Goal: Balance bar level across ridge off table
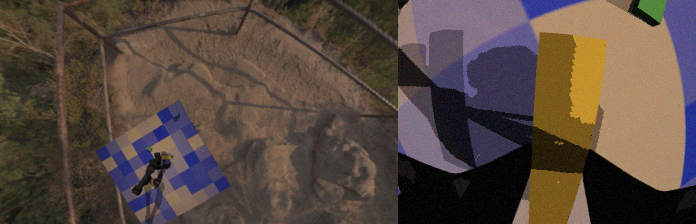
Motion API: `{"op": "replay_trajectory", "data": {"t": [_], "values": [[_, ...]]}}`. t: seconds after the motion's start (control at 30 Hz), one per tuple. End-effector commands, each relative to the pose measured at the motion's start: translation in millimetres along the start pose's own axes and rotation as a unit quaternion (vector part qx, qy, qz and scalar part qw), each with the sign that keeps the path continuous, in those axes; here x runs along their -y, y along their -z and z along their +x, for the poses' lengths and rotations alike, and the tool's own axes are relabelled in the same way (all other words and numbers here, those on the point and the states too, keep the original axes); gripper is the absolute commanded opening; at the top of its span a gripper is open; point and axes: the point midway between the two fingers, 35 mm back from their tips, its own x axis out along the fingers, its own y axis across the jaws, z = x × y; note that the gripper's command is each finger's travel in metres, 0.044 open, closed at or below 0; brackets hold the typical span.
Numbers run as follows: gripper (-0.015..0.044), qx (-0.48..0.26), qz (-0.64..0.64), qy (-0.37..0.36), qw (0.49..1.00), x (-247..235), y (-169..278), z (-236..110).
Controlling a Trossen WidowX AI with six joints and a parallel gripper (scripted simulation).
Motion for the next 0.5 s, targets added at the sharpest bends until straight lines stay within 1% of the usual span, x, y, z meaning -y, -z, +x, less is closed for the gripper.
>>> {"op": "replay_trajectory", "data": {"t": [0.0,0.47], "values": [[0.0000,0.001,-0.002,0.002,1.000,0.5,0.0,0.4],[0.0000,0.001,-0.002,0.002,1.000,0.5,0.0,1.5]]}}
